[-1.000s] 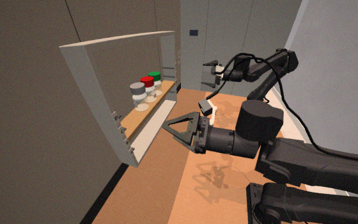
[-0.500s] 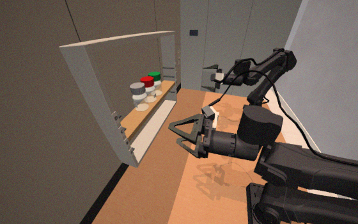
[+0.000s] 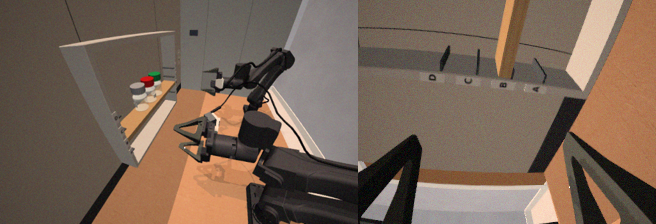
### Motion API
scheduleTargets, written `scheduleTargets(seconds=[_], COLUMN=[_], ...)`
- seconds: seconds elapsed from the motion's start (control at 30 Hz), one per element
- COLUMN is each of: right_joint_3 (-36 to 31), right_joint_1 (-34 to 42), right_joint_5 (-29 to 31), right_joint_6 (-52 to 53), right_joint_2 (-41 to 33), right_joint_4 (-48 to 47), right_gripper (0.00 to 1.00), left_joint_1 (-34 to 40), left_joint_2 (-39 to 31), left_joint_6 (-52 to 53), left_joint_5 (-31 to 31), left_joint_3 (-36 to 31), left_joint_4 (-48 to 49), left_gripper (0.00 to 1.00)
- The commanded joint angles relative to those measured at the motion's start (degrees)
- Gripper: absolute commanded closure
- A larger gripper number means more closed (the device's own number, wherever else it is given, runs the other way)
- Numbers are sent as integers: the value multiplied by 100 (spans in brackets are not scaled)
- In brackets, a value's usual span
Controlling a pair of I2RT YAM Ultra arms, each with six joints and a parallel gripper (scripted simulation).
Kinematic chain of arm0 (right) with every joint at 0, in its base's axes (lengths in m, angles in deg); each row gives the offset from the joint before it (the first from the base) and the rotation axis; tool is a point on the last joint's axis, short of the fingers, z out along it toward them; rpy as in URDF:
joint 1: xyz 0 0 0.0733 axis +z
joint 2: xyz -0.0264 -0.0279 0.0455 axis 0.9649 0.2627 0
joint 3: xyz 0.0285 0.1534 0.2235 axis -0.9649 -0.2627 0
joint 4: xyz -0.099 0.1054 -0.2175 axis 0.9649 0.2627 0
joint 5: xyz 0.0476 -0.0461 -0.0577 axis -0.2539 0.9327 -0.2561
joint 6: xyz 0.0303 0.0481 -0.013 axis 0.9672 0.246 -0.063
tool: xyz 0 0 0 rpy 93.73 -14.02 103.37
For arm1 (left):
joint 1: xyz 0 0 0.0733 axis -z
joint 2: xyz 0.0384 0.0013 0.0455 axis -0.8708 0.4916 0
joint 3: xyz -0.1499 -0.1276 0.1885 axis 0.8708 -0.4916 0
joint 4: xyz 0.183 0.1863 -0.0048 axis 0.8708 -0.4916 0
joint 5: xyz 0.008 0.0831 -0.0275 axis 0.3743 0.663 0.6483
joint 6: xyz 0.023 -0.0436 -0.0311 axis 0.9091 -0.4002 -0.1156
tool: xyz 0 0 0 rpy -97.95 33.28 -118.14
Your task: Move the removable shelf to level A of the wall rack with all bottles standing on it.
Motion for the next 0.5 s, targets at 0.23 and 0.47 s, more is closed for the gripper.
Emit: scheduleTargets(seconds=[0.23,0.47], right_joint_3=[-142,-249], right_joint_1=[244,412], right_joint_5=[325,494], right_joint_6=[-597,-985], right_joint_2=[265,472], right_joint_4=[-603,-919], right_gripper=[0,0], left_joint_1=[288,507], left_joint_2=[-177,-157], left_joint_6=[612,995], left_joint_5=[378,593], left_joint_3=[-226,-426], left_joint_4=[459,674], left_gripper=[0,0])
